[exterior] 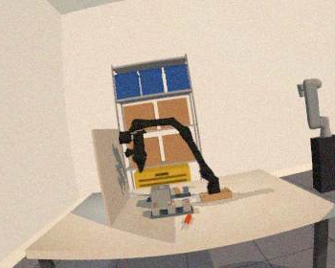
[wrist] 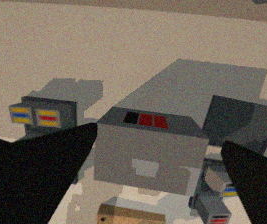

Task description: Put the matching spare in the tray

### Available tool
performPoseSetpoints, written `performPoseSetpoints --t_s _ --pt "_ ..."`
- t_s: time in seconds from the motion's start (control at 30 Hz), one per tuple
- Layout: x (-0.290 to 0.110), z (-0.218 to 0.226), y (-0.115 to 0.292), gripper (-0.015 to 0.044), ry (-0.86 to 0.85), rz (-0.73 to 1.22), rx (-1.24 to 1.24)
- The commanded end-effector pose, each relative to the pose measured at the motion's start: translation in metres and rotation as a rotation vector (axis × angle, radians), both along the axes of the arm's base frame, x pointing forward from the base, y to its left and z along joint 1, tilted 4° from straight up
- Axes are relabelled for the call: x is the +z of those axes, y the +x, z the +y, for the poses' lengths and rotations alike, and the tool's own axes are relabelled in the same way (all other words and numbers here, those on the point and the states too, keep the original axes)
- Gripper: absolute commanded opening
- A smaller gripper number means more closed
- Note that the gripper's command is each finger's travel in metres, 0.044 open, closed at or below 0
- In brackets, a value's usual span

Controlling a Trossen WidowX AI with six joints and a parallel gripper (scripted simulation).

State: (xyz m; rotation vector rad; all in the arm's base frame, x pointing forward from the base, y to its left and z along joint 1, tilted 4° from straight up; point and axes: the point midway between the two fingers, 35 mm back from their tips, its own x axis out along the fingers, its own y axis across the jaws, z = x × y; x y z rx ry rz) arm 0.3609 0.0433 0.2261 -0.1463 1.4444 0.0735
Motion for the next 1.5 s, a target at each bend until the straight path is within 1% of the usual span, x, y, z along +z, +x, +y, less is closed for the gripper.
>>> performPoseSetpoints --t_s 0.0,0.07,0.17,0.37,0.5,0.57,0.63,0.87,0.97,1.03,1.07,1.47 --pt "0.0 -0.003 -0.002 0.044 -0.003 0.002 -0.01" --pt "-0.001 -0.026 -0.01 0.044 0.007 0.003 -0.123" --pt "-0.007 -0.073 -0.034 0.044 0.028 0.002 -0.385" --pt "-0.026 -0.144 -0.101 0.044 0.07 -0.004 -0.909" --pt "-0.044 -0.172 -0.153 0.044 0.098 -0.013 -1.259" --pt "-0.056 -0.181 -0.179 0.044 0.111 -0.019 -1.434" --pt "-0.064 -0.184 -0.196 0.044 0.12 -0.023 -1.547" --pt "-0.065 -0.184 -0.198 0.044 0.121 -0.024 -1.561" --pt "-0.077 -0.187 -0.194 0.0361 0.121 -0.024 -1.561" --pt "-0.094 -0.191 -0.19 0.0309 0.121 -0.025 -1.561" --pt "-0.101 -0.192 -0.188 0.03 0.122 -0.025 -1.561" --pt "-0.108 -0.193 -0.187 0.03 0.122 -0.025 -1.561"
